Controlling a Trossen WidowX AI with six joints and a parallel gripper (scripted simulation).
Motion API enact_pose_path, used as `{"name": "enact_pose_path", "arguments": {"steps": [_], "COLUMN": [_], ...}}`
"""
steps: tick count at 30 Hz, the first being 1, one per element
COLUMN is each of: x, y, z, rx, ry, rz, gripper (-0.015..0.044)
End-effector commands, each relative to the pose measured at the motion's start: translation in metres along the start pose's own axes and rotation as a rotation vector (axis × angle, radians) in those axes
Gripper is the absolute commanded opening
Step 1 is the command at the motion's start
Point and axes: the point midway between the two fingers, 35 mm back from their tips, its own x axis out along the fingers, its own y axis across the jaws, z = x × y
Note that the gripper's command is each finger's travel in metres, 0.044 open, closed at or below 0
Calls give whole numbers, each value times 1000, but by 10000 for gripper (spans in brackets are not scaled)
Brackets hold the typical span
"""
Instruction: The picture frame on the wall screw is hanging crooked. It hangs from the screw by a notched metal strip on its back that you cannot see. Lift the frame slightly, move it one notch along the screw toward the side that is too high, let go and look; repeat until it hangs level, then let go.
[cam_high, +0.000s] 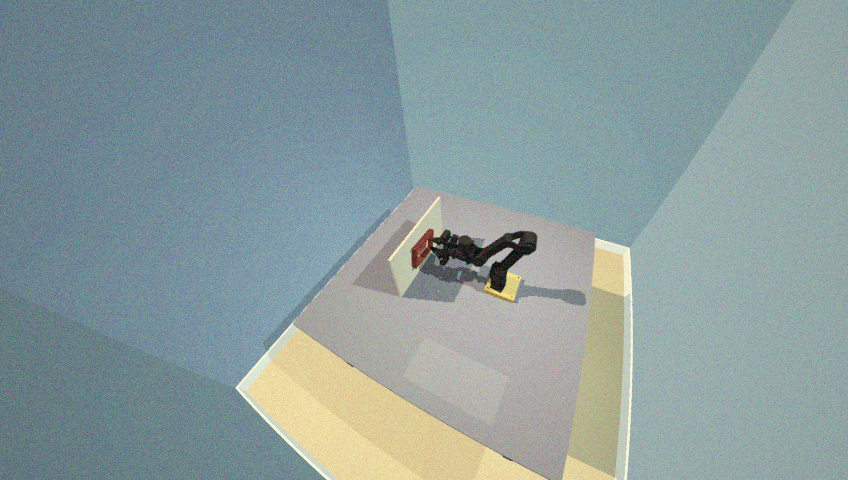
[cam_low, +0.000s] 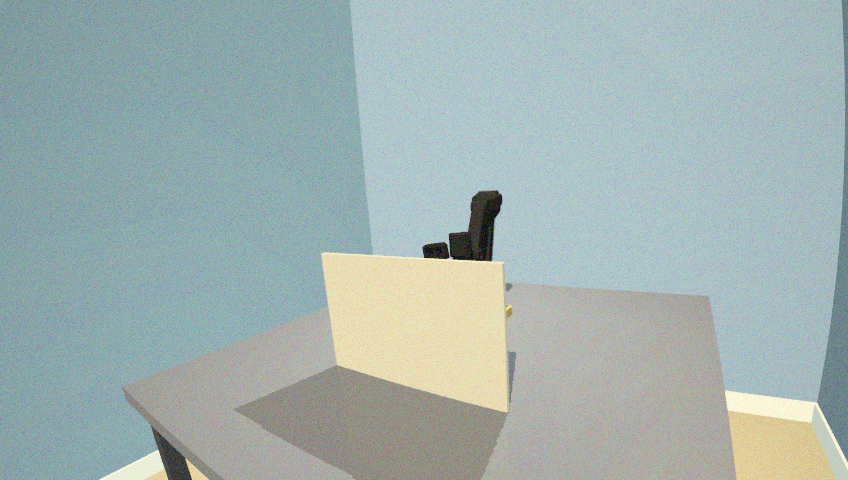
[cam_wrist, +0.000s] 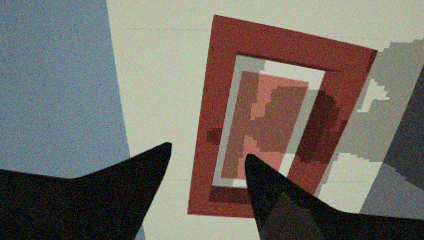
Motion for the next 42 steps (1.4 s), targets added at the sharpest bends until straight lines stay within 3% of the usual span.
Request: {"name": "enact_pose_path", "arguments": {"steps": [1, 27, 42], "x": [1, 39, 40], "y": [1, 2, 1], "z": [-1, -1, -1], "rx": [-4, -4, -4], "ry": [6, 7, 7], "rz": [3, 6, 6], "gripper": [260, 260, 260]}}
